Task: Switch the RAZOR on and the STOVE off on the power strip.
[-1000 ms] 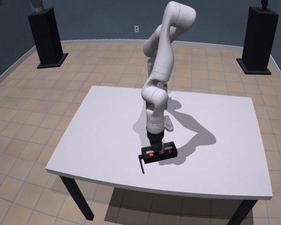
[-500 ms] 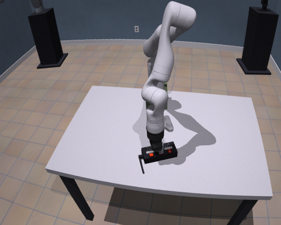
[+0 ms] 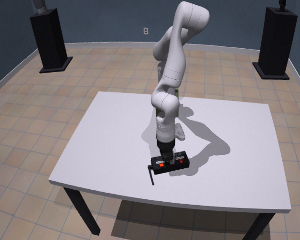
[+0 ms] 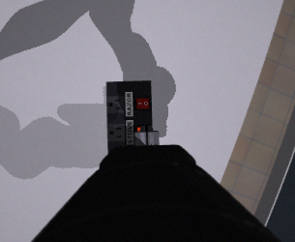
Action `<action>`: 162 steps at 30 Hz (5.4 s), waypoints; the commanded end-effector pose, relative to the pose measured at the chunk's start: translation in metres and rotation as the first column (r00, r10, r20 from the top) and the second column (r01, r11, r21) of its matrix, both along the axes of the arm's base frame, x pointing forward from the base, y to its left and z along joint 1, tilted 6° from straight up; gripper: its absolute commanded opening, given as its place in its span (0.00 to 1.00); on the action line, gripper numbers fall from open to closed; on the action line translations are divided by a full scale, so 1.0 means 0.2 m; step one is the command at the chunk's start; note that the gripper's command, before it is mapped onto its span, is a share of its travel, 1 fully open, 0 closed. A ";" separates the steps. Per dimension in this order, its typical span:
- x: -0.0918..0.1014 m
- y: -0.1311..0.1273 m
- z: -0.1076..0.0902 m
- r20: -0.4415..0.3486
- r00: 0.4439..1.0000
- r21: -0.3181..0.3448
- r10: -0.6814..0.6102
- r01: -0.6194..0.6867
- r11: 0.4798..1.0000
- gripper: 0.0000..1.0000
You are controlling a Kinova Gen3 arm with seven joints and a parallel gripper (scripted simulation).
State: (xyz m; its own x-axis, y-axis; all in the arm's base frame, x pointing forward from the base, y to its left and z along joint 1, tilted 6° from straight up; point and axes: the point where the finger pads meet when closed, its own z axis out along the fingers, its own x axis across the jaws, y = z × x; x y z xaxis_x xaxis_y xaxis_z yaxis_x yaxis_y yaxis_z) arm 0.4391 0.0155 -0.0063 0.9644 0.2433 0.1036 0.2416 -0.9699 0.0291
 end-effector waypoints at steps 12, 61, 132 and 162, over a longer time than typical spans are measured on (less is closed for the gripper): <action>0.01 0.00 0.00 0.002 1.000 0.000 0.000 0.000 1.000 0.00; 0.01 0.00 0.00 0.002 1.000 0.000 0.000 0.000 1.000 0.00; 0.01 0.00 -0.04 0.002 1.000 0.000 0.000 0.000 1.000 0.00; -0.01 0.00 0.15 0.002 1.000 0.000 0.000 0.000 1.000 0.00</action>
